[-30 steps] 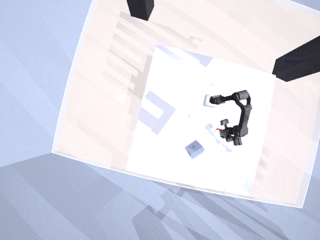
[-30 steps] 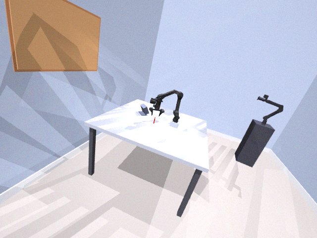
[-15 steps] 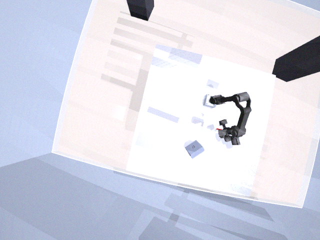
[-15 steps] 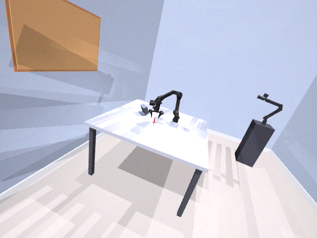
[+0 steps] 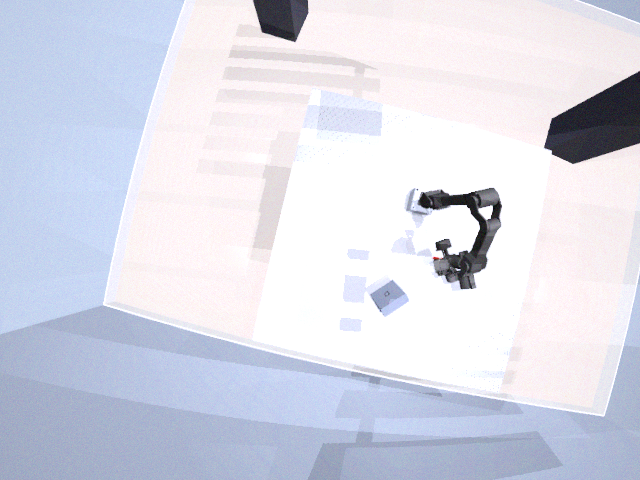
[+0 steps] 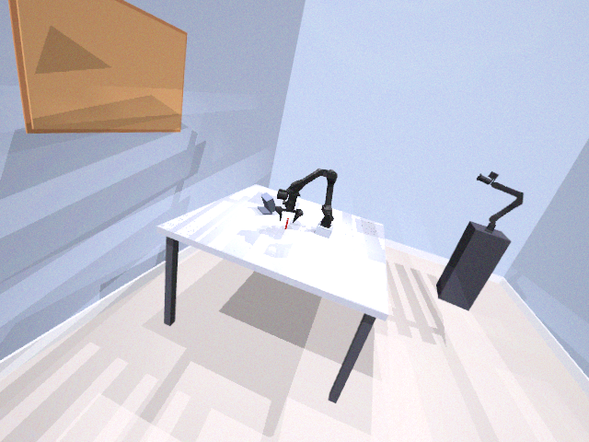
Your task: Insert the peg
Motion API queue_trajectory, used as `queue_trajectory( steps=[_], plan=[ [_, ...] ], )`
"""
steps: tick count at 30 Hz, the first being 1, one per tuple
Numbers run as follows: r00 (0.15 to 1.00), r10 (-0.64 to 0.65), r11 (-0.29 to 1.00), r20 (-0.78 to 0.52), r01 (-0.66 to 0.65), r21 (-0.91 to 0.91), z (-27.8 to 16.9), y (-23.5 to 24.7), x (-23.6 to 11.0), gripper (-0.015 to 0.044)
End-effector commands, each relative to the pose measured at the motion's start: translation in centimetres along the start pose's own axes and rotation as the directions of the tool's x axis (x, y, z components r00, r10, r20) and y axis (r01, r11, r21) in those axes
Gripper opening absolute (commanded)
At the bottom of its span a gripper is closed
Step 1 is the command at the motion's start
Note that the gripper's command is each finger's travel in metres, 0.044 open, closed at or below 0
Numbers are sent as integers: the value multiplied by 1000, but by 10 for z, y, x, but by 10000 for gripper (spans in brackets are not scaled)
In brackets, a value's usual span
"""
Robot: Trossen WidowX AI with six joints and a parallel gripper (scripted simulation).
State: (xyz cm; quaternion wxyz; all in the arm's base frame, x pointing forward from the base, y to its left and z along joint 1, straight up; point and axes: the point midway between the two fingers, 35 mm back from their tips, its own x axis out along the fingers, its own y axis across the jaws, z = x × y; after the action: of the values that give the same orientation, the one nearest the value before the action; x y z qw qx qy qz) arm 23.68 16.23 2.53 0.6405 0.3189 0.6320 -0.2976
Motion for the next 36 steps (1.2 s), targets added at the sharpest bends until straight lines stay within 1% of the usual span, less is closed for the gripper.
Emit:
queue_trajectory(
  steps=[1, 8, 23, 30, 36],
  plan=[
    [1000, -12, 1000, -2, 12, -4, 0, -3, 9, 440],
    [1000, -12, 1000, -2, 12, -4, 0, -3, 14, 440],
    [1000, -4, 1000, 0, 4, 0, 0, -2, 10, 46],
    [1000, -4, 1000, 0, 4, 0, 0, -2, 10, 0],
    [1000, -4, 1000, 0, 4, 0, 0, -2, 10, 0]
  ],
)
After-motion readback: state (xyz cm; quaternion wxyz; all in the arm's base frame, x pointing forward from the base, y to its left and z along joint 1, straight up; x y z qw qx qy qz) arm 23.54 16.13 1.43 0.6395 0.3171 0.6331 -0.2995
